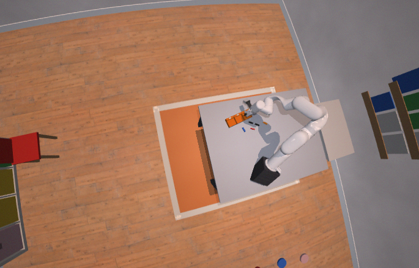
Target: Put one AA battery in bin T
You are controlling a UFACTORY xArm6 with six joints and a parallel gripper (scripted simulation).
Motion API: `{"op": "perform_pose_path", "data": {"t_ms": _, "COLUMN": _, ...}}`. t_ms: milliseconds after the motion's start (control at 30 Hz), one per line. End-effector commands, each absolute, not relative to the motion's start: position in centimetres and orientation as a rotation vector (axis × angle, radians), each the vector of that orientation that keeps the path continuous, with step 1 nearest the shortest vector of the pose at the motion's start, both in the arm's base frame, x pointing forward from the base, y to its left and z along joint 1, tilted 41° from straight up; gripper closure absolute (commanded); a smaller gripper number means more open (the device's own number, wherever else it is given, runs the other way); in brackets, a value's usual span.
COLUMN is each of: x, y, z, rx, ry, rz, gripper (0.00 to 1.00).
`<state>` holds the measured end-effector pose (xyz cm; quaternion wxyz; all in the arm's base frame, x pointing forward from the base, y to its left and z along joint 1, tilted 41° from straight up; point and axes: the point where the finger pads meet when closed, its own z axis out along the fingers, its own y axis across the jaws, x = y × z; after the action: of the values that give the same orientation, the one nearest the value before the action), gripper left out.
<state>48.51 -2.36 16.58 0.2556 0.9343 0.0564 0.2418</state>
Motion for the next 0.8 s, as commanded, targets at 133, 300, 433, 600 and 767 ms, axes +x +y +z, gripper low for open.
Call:
{"op": "perform_pose_path", "data": {"t_ms": 133, "x": 48.5, "y": -2.2, "z": 16.8, "rx": 2.536, "ry": 0.154, "rz": 0.660, "gripper": 0.93}}
{"op": "perform_pose_path", "data": {"t_ms": 300, "x": 48.3, "y": -2.1, "z": 17.1, "rx": 2.536, "ry": 0.153, "rz": 0.660, "gripper": 0.93}}
{"op": "perform_pose_path", "data": {"t_ms": 433, "x": 48.1, "y": -1.8, "z": 17.5, "rx": 2.536, "ry": 0.153, "rz": 0.660, "gripper": 0.93}}
{"op": "perform_pose_path", "data": {"t_ms": 600, "x": 47.7, "y": -1.5, "z": 18.0, "rx": 2.536, "ry": 0.153, "rz": 0.660, "gripper": 0.93}}
{"op": "perform_pose_path", "data": {"t_ms": 767, "x": 47.5, "y": -1.3, "z": 18.4, "rx": 2.536, "ry": 0.153, "rz": 0.660, "gripper": 0.93}}
